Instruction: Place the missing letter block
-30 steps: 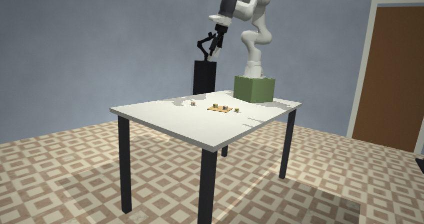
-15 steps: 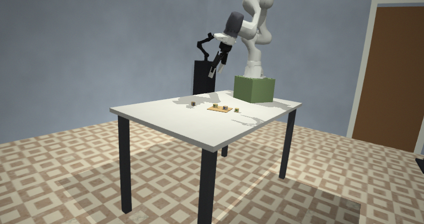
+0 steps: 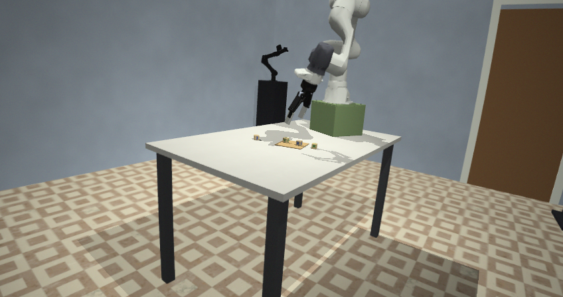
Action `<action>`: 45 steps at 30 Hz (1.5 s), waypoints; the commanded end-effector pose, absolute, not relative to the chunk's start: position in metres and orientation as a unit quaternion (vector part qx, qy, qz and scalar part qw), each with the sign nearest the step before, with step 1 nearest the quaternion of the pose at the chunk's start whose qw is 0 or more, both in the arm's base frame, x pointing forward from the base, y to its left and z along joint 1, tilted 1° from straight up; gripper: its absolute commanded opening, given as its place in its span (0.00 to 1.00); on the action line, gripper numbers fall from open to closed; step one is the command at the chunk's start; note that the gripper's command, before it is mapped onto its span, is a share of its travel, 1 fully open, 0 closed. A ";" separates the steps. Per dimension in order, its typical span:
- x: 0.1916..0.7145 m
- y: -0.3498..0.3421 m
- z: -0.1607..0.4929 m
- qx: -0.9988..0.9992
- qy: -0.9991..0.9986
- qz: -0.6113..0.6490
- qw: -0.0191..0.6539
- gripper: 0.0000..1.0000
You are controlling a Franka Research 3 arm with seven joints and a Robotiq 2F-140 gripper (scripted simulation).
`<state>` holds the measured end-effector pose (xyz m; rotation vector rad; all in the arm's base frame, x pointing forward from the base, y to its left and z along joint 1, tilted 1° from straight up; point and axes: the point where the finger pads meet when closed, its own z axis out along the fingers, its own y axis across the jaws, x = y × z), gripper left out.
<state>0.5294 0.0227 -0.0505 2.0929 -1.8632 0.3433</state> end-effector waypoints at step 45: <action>0.497 0.049 -0.106 0.683 -0.709 0.128 0.122 1.00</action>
